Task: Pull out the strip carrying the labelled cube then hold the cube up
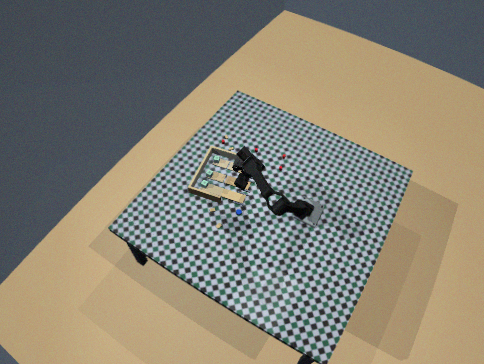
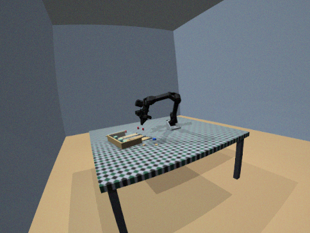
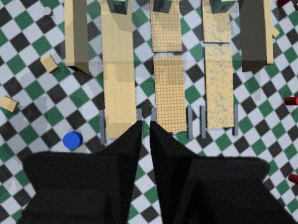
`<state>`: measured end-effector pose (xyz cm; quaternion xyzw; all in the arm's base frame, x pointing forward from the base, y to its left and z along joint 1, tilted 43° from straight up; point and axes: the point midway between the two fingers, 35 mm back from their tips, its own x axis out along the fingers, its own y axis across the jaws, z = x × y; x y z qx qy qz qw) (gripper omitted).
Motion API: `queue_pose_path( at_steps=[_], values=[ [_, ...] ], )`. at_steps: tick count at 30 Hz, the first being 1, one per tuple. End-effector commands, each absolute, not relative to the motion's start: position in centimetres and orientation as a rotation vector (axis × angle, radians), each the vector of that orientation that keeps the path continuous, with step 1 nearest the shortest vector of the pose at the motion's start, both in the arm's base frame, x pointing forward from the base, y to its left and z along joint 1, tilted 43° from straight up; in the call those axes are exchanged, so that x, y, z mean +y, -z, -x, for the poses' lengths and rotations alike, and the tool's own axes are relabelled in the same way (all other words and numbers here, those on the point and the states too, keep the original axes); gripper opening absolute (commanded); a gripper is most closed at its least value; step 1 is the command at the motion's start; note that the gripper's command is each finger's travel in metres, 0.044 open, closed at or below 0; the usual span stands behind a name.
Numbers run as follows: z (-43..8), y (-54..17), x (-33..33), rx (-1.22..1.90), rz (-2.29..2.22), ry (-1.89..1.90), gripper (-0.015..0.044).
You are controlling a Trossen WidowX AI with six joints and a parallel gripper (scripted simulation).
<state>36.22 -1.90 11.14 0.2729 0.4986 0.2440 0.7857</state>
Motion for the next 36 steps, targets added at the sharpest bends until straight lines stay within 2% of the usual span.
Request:
queue_pose_path(
  at_steps=[1,36],
  values=[
    [-35.9,-10.4,4.1,1.407,-0.427,-0.734,0.0],
    [-36.1,-7.9,6.3,1.406,-0.426,-0.734,0.0]
  ],
)
